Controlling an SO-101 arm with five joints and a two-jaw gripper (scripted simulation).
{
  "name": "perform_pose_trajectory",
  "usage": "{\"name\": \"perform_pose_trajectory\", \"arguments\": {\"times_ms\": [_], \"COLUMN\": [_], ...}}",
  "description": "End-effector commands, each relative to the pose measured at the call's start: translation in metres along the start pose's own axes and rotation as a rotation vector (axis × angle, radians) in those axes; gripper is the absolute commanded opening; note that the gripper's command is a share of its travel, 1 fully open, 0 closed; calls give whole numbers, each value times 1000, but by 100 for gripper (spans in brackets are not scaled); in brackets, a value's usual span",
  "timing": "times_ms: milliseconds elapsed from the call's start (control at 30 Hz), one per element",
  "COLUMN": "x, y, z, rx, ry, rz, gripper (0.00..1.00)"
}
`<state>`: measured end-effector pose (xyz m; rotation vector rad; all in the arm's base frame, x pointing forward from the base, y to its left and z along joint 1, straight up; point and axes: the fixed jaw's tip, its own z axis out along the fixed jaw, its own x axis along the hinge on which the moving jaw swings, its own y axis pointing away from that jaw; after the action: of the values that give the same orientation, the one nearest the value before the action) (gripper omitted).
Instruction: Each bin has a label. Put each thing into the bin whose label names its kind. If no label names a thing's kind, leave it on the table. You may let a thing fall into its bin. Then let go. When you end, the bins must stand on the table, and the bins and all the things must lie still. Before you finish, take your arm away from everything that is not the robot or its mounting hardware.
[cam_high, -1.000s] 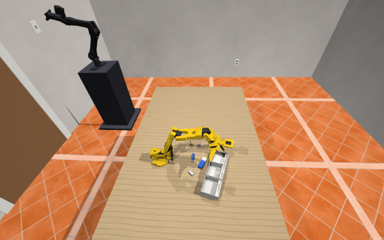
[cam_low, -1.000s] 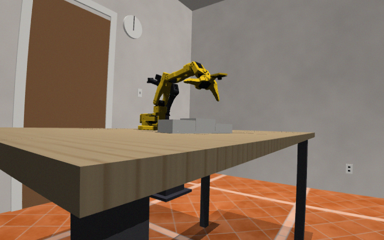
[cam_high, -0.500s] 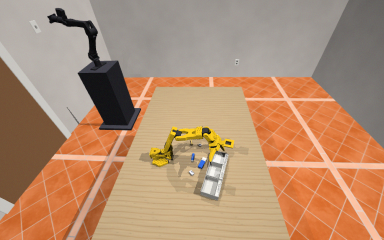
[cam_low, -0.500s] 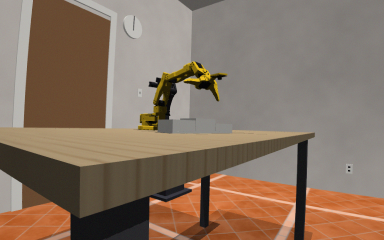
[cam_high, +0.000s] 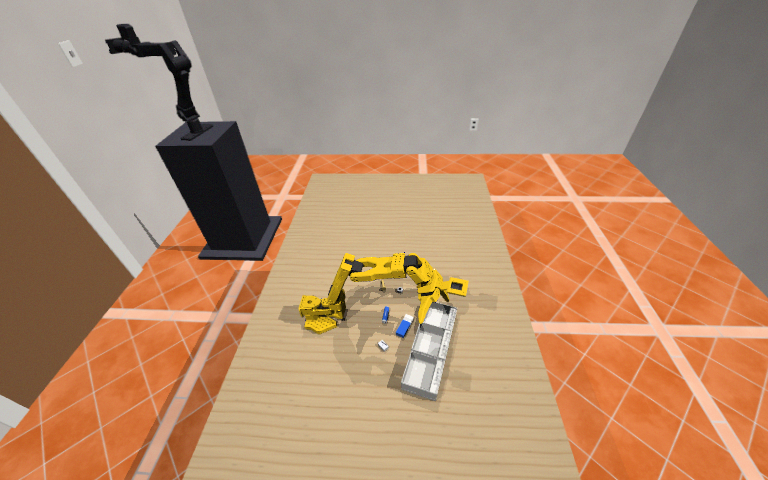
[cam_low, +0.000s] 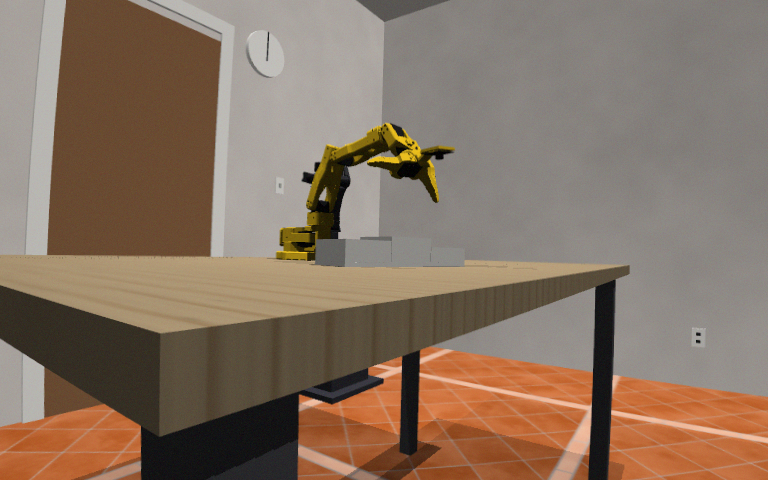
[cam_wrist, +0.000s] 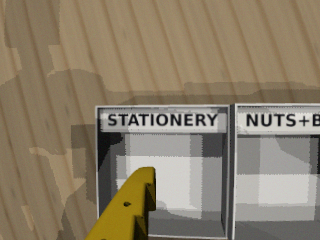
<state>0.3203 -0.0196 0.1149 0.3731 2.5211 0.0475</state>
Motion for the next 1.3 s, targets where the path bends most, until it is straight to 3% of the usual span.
{"name": "perform_pose_trajectory", "arguments": {"times_ms": [0, 633, 1033, 1267], "x": [-13, -36, -36, -24], "y": [5, 9, 11, 21], "z": [-16, -65, -67, -62], "rx": [-20, -60, -63, -73], "ry": [-73, -254, -257, -212], "rz": [6, 6, -3, -102], "gripper": [100, 100, 100, 95]}}
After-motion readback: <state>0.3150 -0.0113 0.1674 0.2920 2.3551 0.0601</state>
